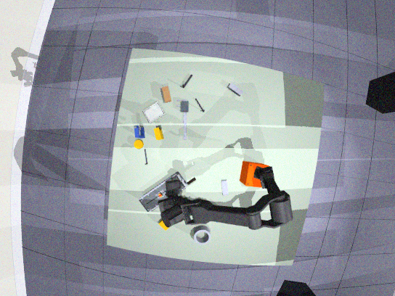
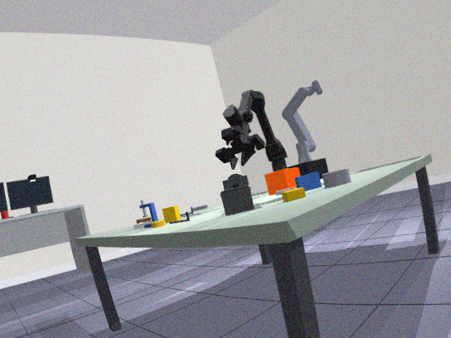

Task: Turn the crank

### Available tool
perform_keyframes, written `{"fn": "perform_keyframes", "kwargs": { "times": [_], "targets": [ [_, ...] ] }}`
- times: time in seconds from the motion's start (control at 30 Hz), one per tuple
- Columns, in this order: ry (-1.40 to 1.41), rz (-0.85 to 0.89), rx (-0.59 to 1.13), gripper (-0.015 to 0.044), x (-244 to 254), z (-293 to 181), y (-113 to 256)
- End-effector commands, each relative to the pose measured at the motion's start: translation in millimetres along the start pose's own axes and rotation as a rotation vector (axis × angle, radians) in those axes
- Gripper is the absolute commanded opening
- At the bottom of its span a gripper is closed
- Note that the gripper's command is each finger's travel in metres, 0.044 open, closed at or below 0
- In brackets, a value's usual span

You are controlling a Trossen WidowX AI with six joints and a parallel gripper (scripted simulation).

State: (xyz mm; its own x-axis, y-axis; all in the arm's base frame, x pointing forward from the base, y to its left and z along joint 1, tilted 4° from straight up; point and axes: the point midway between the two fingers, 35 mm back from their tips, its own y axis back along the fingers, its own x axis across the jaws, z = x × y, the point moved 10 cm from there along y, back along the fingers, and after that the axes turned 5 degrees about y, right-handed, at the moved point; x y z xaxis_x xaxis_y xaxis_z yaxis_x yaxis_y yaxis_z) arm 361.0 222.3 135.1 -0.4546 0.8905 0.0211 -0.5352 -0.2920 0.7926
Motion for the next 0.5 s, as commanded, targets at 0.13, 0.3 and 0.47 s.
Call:
{"fn": "perform_keyframes", "kwargs": {
  "times": [0.13, 0.3, 0.47],
  "targets": [
    [0.0, 0.0, 0.0, 0.0, 0.0, 0.0, 0.0],
    [0.0, 0.0, 0.0, 0.0, 0.0, 0.0, 0.0],
    [0.0, 0.001, 0.0, 0.0, 0.0, 0.0, 0.0]
  ]
}}
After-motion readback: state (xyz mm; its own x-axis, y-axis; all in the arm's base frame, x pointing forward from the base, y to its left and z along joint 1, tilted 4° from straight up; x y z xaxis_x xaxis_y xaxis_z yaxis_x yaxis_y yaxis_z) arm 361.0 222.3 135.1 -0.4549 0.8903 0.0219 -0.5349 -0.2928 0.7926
